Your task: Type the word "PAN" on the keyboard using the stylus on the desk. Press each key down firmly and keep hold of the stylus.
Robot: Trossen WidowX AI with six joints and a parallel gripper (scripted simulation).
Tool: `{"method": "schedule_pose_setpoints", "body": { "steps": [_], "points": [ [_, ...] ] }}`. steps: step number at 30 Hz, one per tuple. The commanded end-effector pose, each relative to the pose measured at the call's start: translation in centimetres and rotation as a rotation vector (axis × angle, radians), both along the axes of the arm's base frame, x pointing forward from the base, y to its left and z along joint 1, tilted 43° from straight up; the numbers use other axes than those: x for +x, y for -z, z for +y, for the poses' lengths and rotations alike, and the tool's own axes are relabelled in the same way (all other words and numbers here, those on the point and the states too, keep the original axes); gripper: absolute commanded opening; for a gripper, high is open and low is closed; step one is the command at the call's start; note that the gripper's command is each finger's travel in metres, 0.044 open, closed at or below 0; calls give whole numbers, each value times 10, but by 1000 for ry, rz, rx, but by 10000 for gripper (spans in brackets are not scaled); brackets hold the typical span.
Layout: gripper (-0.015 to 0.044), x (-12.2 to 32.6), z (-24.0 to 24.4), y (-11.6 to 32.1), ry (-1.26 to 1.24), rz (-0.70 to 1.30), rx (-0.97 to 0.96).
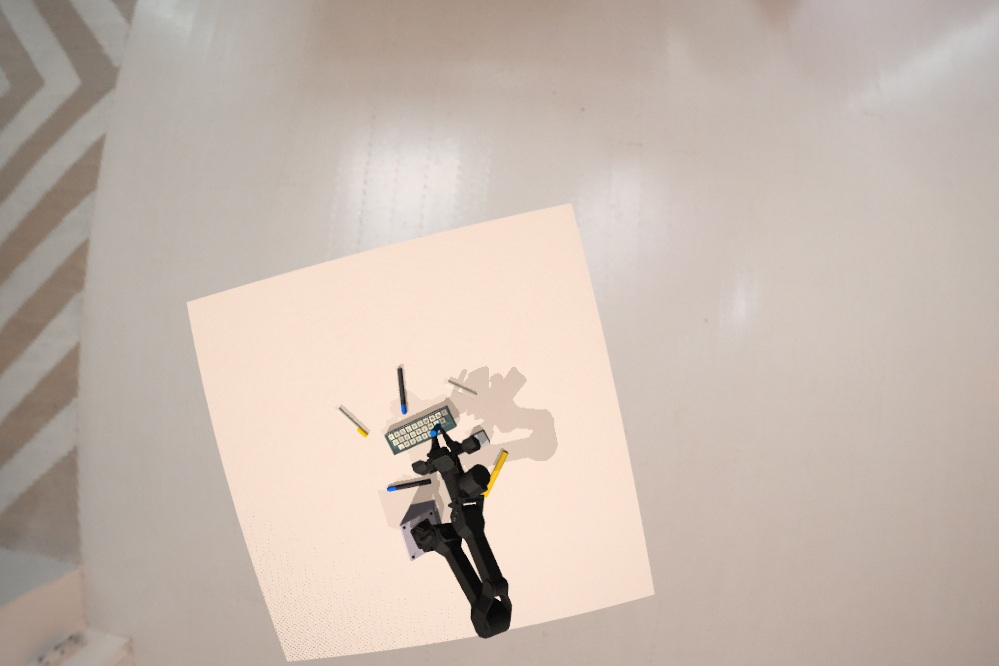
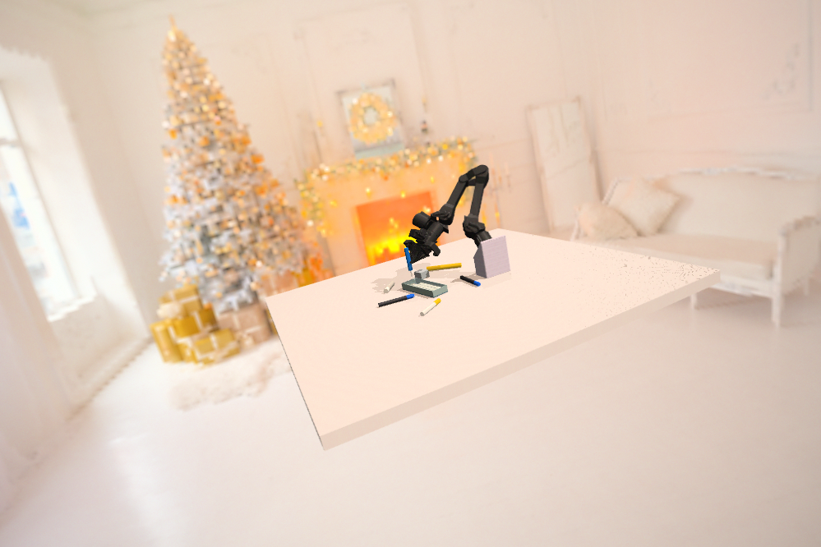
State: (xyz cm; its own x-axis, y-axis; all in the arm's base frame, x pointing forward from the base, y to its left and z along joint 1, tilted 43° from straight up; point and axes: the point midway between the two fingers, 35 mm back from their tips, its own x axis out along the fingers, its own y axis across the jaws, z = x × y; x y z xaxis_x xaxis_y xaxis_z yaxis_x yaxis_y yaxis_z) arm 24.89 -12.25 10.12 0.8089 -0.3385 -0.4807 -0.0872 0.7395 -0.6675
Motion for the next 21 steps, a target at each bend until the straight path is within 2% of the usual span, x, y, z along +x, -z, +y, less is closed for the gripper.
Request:
{"method": "schedule_pose_setpoints", "body": {
  "steps": [1,14,21],
  "points": [
    [85,0,1,1,-4,4,1],
    [0,-16,74,42,-337,308,48],
    [0,-21,82,46,-377,342,52]
  ]
}}
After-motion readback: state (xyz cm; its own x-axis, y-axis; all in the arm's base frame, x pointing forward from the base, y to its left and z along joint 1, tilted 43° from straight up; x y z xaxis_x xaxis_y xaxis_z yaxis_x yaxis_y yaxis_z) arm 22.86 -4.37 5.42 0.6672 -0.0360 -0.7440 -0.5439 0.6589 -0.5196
